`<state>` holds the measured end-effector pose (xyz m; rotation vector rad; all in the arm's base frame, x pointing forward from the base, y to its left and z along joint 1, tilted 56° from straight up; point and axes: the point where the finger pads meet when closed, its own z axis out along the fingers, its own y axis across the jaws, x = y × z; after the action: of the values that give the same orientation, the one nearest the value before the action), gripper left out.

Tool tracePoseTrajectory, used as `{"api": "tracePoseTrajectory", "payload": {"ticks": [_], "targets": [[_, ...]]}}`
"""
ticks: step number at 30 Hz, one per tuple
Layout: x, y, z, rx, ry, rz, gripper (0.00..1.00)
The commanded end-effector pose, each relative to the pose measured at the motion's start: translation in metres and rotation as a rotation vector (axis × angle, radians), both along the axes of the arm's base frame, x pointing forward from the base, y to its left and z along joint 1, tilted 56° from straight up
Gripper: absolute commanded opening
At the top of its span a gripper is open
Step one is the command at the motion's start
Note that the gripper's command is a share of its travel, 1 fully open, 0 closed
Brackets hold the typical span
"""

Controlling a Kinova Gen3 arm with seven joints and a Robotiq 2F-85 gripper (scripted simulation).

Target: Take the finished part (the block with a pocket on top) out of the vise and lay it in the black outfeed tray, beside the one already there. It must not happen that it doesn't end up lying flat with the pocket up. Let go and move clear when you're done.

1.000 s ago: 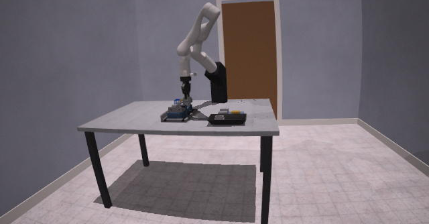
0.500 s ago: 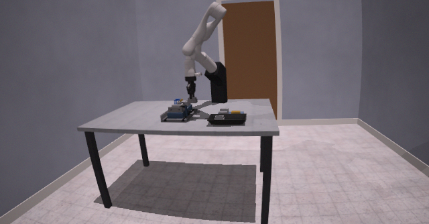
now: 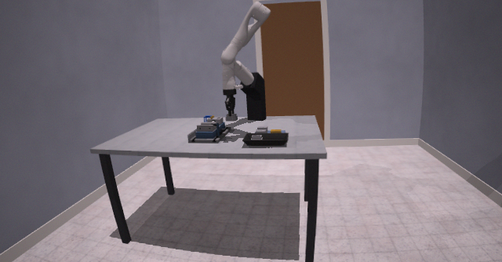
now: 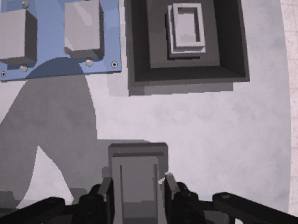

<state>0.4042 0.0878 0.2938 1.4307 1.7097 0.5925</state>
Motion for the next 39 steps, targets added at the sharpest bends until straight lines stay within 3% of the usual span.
{"api": "tracePoseTrajectory", "payload": {"ticks": [1, 39], "targets": [[0.001, 0.014, 0.000, -0.019, -0.004, 0.016, 0.00], [0.011, 0.129, -0.012, -0.022, -0.004, 0.020, 0.00]]}}
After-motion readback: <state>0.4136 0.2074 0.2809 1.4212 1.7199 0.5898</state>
